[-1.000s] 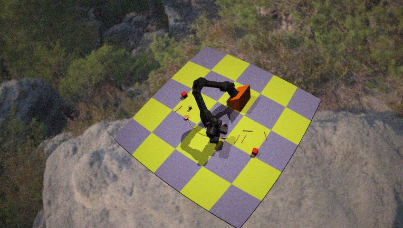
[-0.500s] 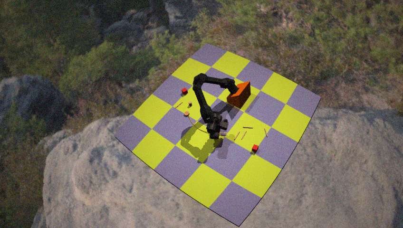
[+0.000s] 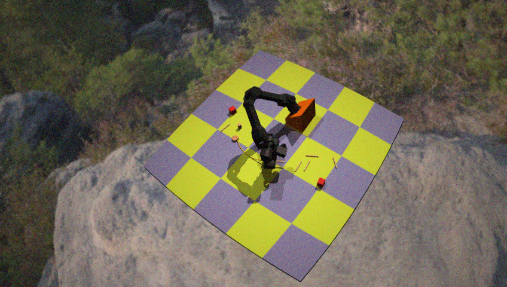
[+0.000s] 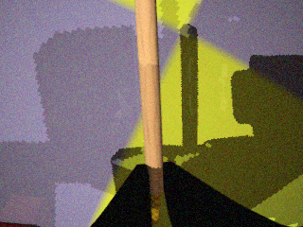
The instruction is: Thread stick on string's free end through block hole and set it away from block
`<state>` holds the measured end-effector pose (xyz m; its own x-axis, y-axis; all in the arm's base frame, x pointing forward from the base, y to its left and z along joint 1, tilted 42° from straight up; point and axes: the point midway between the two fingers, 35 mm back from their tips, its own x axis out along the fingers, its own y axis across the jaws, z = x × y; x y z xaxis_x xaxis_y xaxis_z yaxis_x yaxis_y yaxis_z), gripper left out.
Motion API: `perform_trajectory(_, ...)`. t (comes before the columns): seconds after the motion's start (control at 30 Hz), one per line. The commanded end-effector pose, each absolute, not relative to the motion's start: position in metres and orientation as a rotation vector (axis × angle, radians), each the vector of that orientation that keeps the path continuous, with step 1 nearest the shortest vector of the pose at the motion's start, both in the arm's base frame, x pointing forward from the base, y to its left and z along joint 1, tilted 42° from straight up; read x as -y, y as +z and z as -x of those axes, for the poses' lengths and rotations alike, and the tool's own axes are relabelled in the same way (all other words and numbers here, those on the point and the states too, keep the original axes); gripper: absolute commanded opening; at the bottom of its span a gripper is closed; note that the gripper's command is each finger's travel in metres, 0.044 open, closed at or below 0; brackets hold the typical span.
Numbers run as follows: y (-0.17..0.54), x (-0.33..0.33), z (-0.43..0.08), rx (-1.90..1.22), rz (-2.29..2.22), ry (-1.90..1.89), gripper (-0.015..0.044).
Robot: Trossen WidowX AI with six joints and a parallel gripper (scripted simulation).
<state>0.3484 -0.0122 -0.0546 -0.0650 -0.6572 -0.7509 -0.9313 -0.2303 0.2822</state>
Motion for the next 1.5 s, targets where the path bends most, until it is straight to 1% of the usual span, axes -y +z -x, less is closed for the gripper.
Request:
perform_trajectory(0.0, -0.050, 0.008, -0.351, -1.697, 1.887, 1.181, 0.0000)
perform_trajectory(0.57, -0.033, -0.007, -0.352, -1.697, 1.886, 1.181, 0.0000)
perform_trajectory(0.93, -0.035, -0.004, -0.349, -1.707, 1.889, 1.184, 0.0000)
perform_trajectory(1.47, -0.028, 0.004, -0.359, -1.794, 1.530, 0.598, 0.0000)
